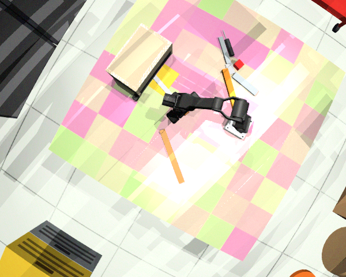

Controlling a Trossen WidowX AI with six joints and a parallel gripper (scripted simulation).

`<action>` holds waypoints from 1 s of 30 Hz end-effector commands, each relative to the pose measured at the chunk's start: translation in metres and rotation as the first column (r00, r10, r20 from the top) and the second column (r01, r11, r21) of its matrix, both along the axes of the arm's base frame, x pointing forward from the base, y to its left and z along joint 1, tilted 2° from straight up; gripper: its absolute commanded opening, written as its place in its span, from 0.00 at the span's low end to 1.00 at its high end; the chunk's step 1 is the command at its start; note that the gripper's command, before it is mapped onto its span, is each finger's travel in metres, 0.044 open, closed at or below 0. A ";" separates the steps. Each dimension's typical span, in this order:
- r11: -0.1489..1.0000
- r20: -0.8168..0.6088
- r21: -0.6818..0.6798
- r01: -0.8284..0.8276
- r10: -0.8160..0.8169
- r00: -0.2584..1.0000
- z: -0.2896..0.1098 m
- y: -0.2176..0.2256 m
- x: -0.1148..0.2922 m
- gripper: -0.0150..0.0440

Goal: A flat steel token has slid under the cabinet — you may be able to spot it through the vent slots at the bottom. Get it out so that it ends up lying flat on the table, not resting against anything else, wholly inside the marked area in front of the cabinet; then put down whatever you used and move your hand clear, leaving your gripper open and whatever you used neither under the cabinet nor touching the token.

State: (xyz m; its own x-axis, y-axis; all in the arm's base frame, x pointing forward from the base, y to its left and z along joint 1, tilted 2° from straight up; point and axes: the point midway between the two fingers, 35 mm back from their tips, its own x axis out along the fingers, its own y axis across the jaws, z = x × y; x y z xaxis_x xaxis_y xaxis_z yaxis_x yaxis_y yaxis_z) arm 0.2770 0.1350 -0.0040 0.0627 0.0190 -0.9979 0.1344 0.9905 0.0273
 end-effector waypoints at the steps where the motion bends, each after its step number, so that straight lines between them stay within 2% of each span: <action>1: 1.000 -0.001 -0.001 0.000 0.000 1.000 -0.001 0.001 -0.008 0.25; 30: 1.000 -0.005 -0.001 0.000 0.000 1.000 -0.004 0.008 -0.049 0.25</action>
